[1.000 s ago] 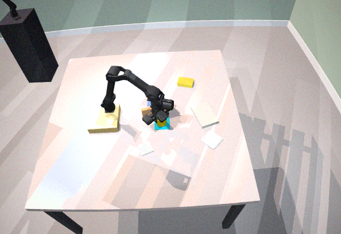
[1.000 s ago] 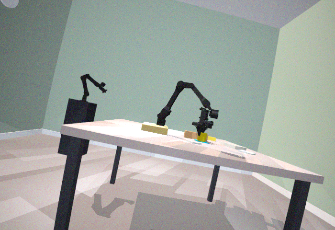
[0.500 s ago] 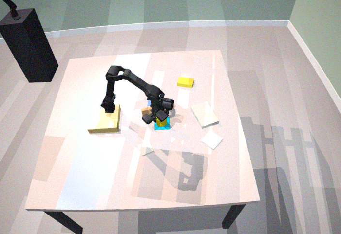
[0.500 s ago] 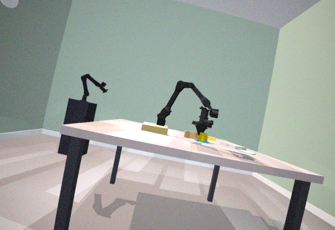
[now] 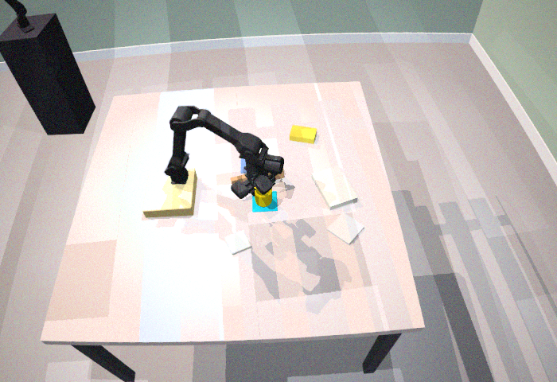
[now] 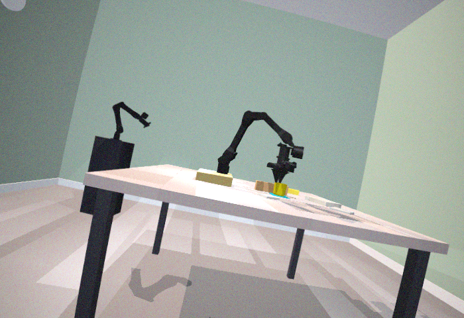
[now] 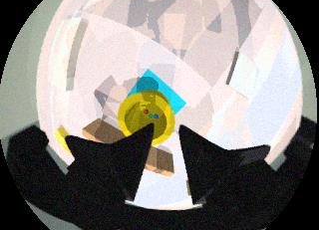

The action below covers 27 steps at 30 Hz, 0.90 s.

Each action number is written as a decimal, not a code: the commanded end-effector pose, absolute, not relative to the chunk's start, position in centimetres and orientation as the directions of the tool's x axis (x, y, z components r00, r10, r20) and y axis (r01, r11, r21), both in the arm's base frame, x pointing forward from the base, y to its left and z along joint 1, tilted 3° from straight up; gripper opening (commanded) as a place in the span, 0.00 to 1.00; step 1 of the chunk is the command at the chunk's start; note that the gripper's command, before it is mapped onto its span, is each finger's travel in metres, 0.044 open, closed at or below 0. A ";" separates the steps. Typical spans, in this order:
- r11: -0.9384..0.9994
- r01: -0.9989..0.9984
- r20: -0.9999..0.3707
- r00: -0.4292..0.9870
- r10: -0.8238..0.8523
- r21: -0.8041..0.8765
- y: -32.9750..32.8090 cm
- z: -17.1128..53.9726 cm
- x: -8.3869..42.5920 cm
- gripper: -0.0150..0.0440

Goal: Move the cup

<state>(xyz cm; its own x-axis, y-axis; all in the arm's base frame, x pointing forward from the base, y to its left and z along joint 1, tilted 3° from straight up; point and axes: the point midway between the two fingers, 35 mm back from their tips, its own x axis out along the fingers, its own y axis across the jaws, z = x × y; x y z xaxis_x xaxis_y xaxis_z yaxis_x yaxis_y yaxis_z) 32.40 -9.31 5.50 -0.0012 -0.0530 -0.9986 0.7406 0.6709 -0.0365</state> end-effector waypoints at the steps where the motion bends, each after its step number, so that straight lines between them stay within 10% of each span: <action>1: 0.668 0.744 -0.998 0.006 -0.059 -0.035 -9.3 6.6 32.5 0.50; 10: 0.668 0.743 -0.998 0.005 -0.060 -0.036 -9.0 7.6 32.2 0.50; 21: 0.672 0.740 -0.999 0.001 -0.054 -0.036 -9.0 7.4 32.3 0.99; 27: 0.671 0.741 -0.998 0.002 -0.056 -0.036 -8.9 9.6 32.3 1.00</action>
